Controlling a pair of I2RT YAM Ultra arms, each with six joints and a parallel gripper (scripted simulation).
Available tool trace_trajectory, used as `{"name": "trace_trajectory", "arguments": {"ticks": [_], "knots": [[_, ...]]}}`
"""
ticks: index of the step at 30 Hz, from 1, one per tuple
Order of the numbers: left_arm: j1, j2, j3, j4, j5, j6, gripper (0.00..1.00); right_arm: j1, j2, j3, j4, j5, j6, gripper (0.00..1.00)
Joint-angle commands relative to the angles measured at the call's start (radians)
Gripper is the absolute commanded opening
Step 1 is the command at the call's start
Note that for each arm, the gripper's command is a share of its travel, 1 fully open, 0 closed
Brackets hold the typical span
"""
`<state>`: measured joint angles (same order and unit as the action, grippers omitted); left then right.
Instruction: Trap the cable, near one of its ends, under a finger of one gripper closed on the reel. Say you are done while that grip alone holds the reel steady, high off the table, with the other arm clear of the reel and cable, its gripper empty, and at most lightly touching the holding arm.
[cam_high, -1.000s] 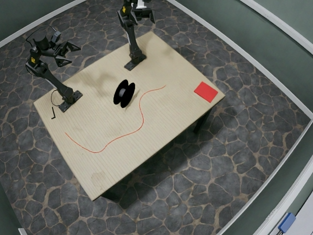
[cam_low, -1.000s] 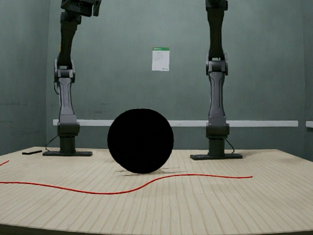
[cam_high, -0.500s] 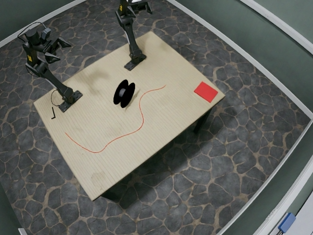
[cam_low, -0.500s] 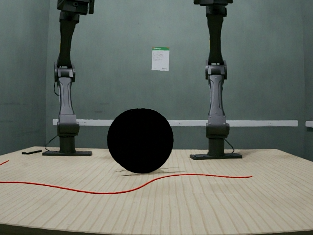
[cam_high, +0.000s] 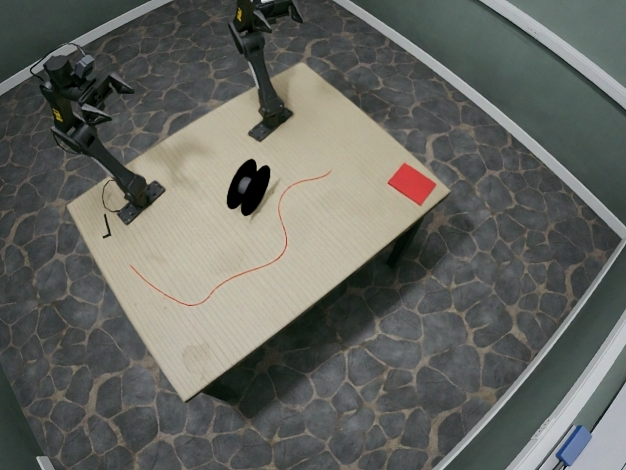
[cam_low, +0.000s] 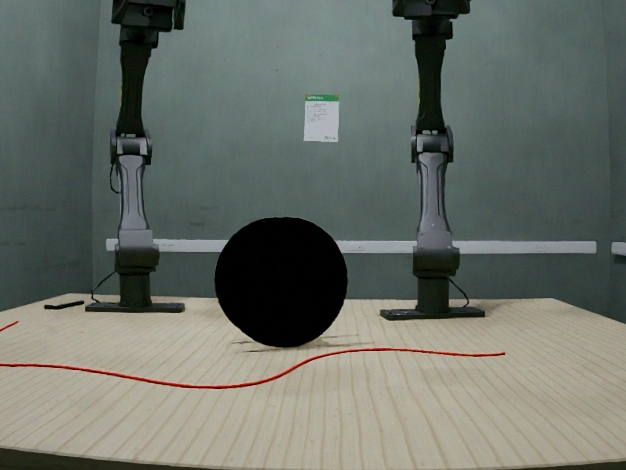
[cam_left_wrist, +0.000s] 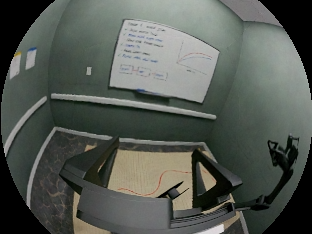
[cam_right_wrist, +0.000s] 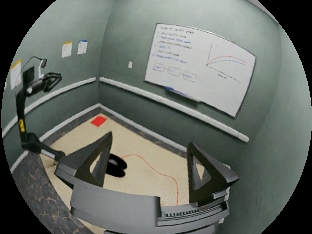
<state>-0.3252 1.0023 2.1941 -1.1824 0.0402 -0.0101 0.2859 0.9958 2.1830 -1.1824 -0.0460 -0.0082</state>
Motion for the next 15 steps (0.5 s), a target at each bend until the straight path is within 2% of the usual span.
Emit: {"name": "trace_trajectory", "arguments": {"ticks": [1, 15], "knots": [[-0.015, -0.024, 0.024, -0.026, -0.028, 0.016, 1.0, 0.009, 0.014, 0.033, -0.025, 0.021, 0.015, 1.0], [-0.03, -0.02, 0.026, -0.027, -0.042, 0.017, 1.0, 0.026, 0.013, 0.043, -0.027, 0.039, 0.016, 1.0]]}}
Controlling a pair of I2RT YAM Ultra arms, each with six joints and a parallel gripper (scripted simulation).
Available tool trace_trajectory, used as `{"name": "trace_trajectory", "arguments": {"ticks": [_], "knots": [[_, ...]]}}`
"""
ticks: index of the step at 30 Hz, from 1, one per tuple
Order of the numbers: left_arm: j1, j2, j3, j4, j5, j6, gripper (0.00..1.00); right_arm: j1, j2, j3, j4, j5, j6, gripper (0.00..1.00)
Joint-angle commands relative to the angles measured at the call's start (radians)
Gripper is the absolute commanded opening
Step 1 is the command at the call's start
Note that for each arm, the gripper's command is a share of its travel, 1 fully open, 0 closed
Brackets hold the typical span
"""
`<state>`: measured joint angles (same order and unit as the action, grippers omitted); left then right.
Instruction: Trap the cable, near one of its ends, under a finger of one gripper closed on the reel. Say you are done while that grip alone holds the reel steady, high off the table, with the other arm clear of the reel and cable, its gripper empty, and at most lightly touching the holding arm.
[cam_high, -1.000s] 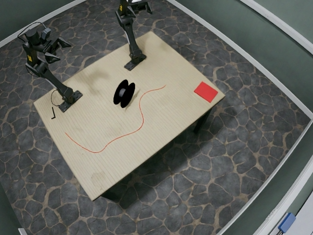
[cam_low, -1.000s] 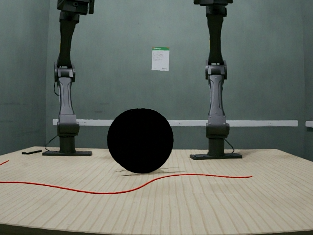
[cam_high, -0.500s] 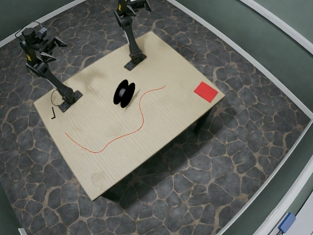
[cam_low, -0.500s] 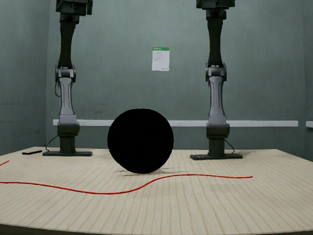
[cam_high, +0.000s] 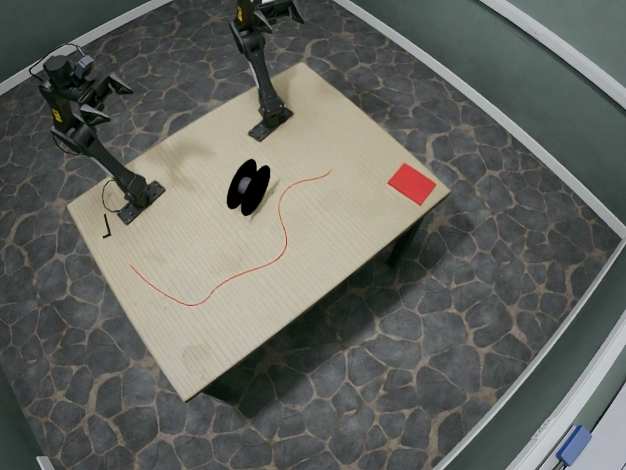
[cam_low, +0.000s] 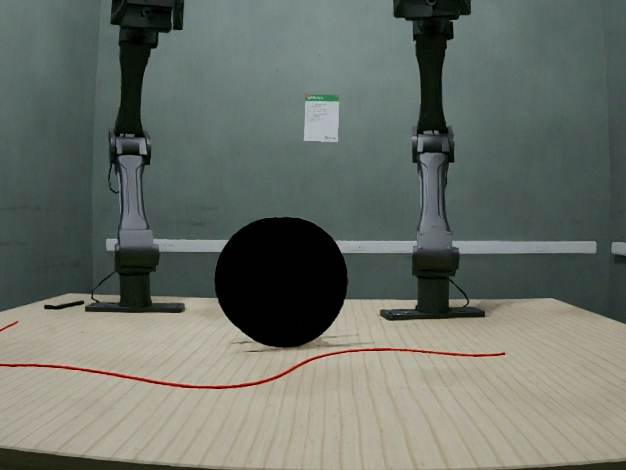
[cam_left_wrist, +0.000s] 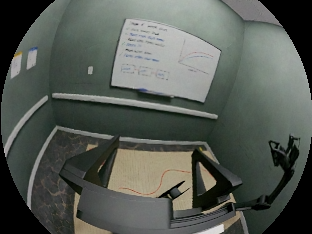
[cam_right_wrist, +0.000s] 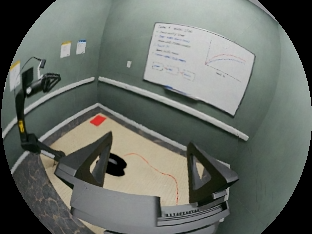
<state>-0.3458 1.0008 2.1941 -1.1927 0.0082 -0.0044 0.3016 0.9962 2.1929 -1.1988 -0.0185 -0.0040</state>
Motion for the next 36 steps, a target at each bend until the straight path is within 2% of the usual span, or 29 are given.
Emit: {"name": "trace_trajectory", "arguments": {"ticks": [1, 17, 24, 31, 33, 36], "knots": [[0.002, -0.018, 0.026, -0.017, -0.009, 0.011, 1.0, 0.009, 0.013, 0.033, -0.011, 0.013, 0.011, 1.0], [0.147, -0.018, 0.027, -0.018, -0.005, 0.012, 1.0, -0.017, 0.013, 0.033, -0.011, 0.023, 0.011, 1.0], [0.286, -0.018, 0.027, -0.018, 0.0, 0.012, 1.0, -0.043, 0.013, 0.033, -0.011, 0.025, 0.011, 1.0], [0.468, -0.018, 0.028, -0.019, 0.001, 0.012, 1.0, -0.073, 0.013, 0.033, -0.011, 0.025, 0.011, 1.0], [0.468, -0.018, 0.028, -0.019, 0.001, 0.012, 1.0, -0.073, 0.013, 0.033, -0.011, 0.025, 0.011, 1.0], [0.559, -0.018, 0.027, -0.019, 0.002, 0.012, 1.0, -0.089, 0.013, 0.033, -0.011, 0.024, 0.011, 1.0]]}}
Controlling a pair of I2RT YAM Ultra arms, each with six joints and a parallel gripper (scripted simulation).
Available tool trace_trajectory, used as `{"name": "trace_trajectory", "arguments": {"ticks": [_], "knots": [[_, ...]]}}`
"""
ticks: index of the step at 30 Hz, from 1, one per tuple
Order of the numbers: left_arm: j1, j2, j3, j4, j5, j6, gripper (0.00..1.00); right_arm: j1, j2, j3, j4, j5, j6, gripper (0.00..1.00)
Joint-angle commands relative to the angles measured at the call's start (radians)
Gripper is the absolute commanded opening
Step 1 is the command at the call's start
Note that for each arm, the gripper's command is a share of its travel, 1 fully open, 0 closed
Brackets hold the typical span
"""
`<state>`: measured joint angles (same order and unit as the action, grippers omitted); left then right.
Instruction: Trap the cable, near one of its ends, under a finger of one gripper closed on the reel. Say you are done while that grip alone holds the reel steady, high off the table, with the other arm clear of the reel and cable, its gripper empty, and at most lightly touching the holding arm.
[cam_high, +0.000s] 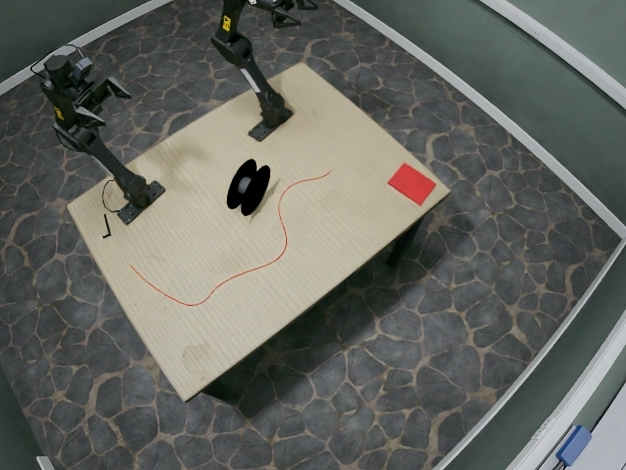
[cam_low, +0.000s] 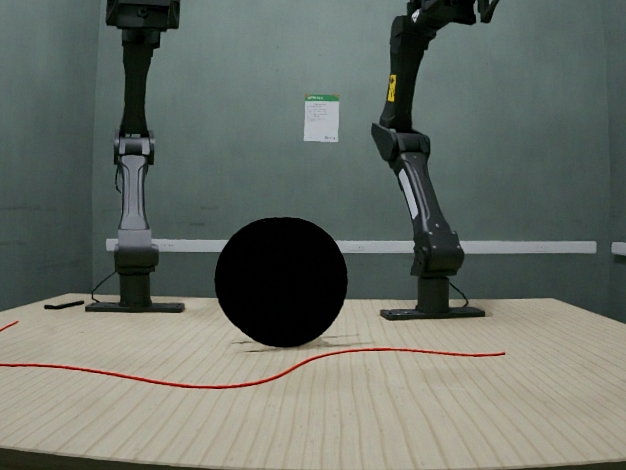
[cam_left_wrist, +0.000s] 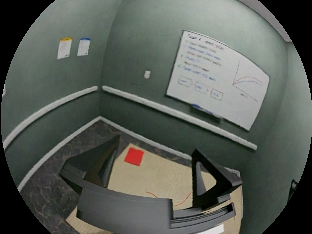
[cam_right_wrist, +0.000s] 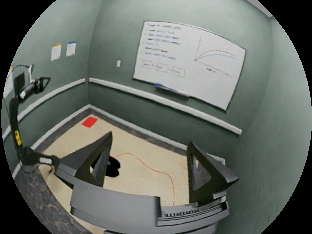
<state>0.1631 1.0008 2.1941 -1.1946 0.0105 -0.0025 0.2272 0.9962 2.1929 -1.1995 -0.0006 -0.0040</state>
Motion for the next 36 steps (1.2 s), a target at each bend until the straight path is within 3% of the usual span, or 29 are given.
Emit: {"name": "trace_trajectory", "arguments": {"ticks": [1, 12, 14, 28, 36], "knots": [[0.08, -0.018, 0.028, -0.017, 0.0, 0.01, 1.0, -0.02, 0.013, 0.033, -0.01, 0.006, 0.011, 1.0], [0.439, -0.019, 0.028, -0.018, 0.001, 0.01, 1.0, -0.083, 0.013, 0.033, -0.01, 0.006, 0.011, 1.0], [0.439, -0.019, 0.028, -0.018, 0.001, 0.01, 1.0, -0.083, 0.013, 0.033, -0.01, 0.006, 0.011, 1.0], [0.873, -0.018, 0.028, -0.017, 0.002, 0.01, 1.0, -0.162, 0.013, 0.033, -0.01, 0.005, 0.011, 1.0], [1.018, -0.018, 0.027, -0.017, 0.001, 0.01, 1.0, -0.189, 0.013, 0.033, -0.01, 0.005, 0.011, 1.0]]}}
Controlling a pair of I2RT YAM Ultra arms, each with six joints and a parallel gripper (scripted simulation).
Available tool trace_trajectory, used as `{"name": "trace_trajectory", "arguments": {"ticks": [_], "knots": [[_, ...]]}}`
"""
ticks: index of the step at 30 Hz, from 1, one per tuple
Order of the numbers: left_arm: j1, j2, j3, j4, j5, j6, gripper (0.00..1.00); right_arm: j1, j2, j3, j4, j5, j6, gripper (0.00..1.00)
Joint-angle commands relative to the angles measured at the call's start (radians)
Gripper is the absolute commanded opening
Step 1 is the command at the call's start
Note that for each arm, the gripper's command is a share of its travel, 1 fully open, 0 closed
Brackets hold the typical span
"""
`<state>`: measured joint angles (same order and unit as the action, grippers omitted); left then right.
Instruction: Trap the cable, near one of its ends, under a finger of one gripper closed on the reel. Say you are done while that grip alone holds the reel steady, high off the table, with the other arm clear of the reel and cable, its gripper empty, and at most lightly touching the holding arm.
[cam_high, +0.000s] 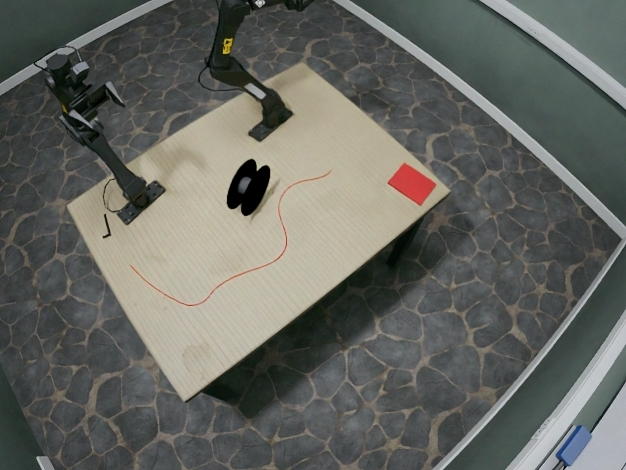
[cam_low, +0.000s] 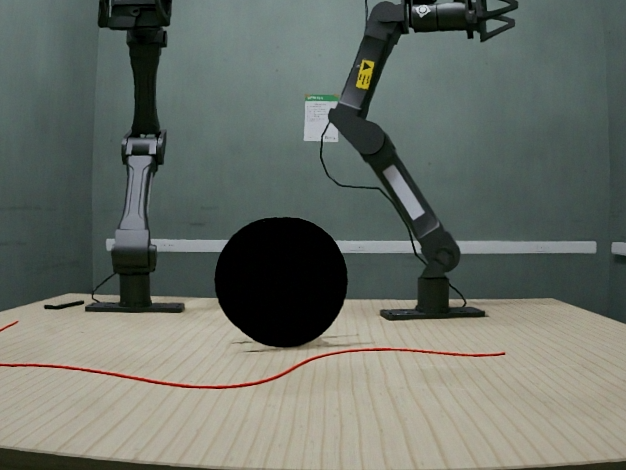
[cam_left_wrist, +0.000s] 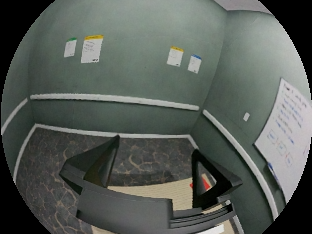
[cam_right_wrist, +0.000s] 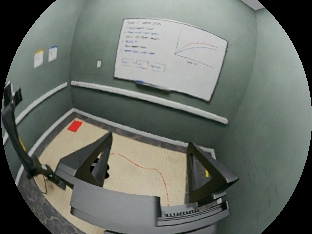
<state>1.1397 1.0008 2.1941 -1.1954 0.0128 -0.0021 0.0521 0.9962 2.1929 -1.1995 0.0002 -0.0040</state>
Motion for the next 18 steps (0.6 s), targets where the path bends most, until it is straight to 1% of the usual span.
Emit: {"name": "trace_trajectory", "arguments": {"ticks": [1, 6, 10, 13, 18], "knots": [[0.063, -0.018, 0.027, -0.016, -0.001, 0.01, 1.0, -0.018, 0.013, 0.033, -0.01, 0.004, 0.011, 1.0], [0.15, -0.018, 0.027, -0.016, -0.003, 0.009, 1.0, -0.034, 0.013, 0.033, -0.01, 0.004, 0.011, 1.0], [0.2, -0.018, 0.027, -0.015, -0.005, 0.009, 1.0, -0.044, 0.013, 0.033, -0.01, 0.003, 0.011, 1.0], [0.205, -0.018, 0.026, -0.015, -0.009, 0.009, 1.0, -0.049, 0.013, 0.033, -0.01, 0.003, 0.011, 1.0], [0.245, -0.018, 0.027, -0.015, -0.008, 0.009, 1.0, -0.054, 0.013, 0.033, -0.01, 0.002, 0.011, 1.0]]}}
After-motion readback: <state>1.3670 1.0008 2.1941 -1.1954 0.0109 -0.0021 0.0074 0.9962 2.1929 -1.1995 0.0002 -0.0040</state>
